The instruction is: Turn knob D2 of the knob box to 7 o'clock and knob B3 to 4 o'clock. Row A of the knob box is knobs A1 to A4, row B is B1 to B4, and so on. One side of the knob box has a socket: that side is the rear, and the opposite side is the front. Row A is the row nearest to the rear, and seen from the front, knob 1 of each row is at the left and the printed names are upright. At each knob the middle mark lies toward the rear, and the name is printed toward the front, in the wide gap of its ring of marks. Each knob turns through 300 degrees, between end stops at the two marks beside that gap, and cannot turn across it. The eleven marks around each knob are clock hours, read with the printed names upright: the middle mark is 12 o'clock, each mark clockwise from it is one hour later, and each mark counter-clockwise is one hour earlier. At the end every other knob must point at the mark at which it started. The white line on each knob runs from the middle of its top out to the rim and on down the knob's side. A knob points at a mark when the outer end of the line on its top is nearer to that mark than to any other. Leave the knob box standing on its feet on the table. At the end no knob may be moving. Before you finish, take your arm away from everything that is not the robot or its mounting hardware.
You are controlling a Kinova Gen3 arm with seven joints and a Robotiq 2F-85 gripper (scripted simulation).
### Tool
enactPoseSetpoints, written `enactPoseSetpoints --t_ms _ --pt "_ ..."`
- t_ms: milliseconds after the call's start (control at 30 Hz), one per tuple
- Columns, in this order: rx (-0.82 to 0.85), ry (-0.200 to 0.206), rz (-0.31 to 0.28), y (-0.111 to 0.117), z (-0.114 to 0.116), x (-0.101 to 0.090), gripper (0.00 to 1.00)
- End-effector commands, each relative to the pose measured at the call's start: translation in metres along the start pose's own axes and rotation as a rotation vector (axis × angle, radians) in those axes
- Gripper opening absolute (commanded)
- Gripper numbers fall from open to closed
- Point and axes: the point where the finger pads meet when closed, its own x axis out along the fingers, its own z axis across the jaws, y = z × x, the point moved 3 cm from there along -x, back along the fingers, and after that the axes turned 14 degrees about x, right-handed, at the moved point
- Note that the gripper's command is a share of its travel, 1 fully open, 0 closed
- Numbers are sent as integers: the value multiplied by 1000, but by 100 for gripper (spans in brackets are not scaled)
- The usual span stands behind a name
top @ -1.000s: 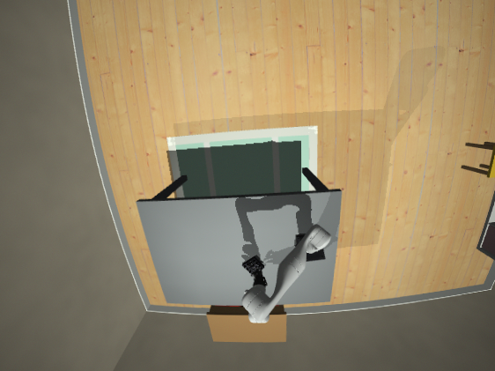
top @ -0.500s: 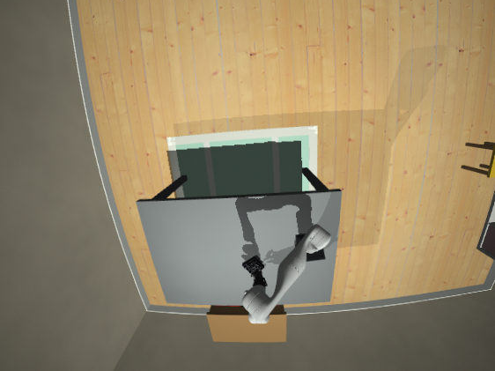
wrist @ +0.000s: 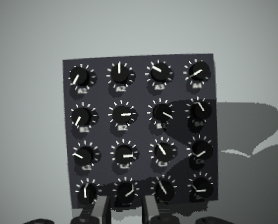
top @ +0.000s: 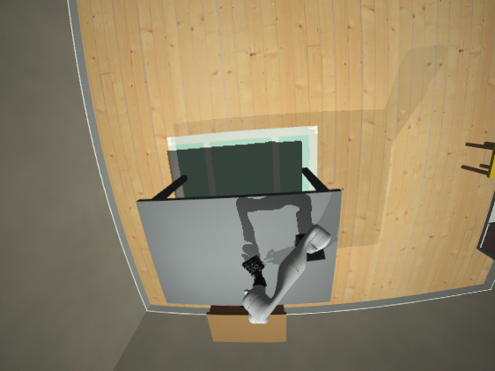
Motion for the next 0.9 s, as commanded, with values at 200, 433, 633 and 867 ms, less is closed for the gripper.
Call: enactPoseSetpoints --t_ms 200,433,633,867 --pt "141 -2 1 -1 -1 -2 19" --pt "355 -6 -1 -2 0 -4 19" --pt "502 -8 -2 -2 0 -6 19" --pt "783 -10 -1 -2 0 -9 19"
